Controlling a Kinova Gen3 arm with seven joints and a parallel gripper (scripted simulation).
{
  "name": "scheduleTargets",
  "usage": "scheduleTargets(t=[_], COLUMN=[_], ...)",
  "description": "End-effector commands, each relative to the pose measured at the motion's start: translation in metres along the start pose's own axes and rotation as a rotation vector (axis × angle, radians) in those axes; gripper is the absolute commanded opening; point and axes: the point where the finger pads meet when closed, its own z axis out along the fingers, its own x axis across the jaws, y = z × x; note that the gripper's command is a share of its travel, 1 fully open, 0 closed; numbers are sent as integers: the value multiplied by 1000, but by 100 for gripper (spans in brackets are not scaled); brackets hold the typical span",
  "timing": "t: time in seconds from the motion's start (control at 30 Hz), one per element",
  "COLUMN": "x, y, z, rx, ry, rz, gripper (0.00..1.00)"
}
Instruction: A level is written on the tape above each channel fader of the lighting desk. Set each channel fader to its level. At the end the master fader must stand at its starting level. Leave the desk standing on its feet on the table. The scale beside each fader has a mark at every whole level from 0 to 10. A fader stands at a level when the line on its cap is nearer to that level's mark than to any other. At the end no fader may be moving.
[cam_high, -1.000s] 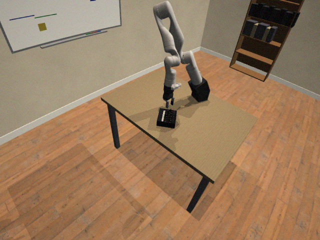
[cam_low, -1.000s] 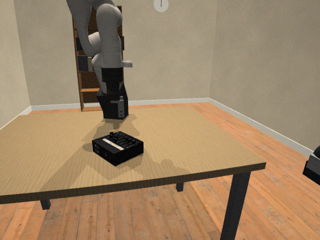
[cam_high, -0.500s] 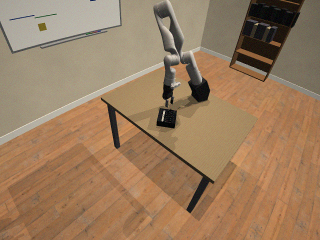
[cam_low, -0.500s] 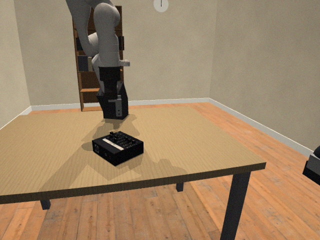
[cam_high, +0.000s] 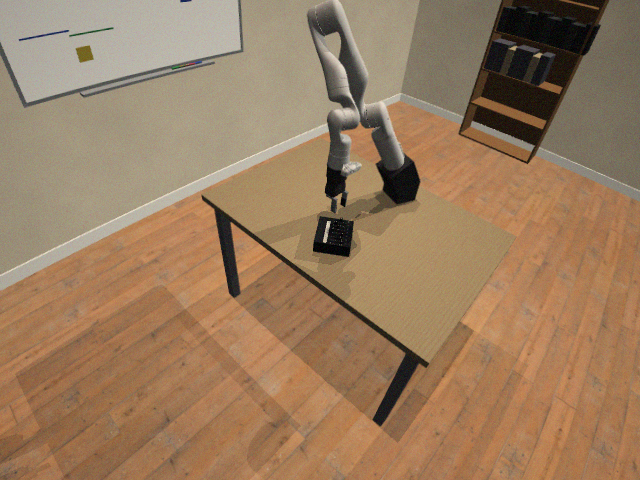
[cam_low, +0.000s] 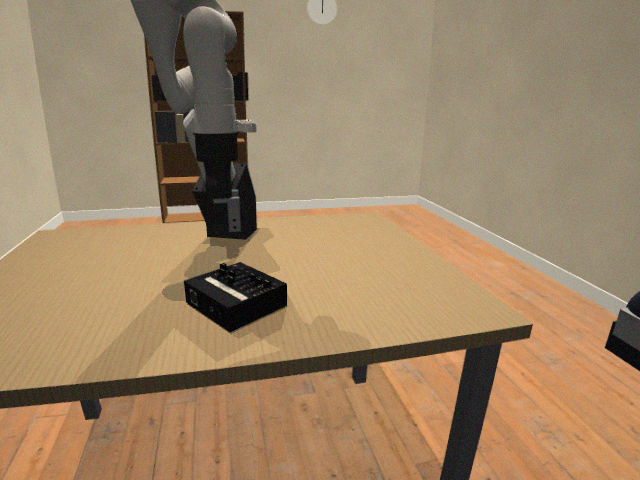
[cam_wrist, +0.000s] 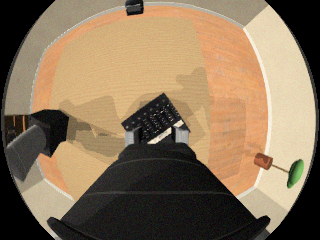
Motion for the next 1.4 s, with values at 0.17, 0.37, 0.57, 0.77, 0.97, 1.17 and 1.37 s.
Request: scheduleTargets(t=[0.17, 0.37, 0.57, 0.77, 0.97, 1.17, 1.37], x=[-3, -4, -5, -5, -5, -5, -8], y=[3, 4, 4, 4, 4, 4, 1], z=[-1, -1, -1, -1, -1, 0, 2], rx=[0, 0, 0, 0, 0, 2, 11], ry=[0, -1, -1, -1, -1, -4, -20], rz=[-4, -6, -7, -7, -7, 7, 73], gripper=[100, 100, 100, 100, 100, 100, 100])
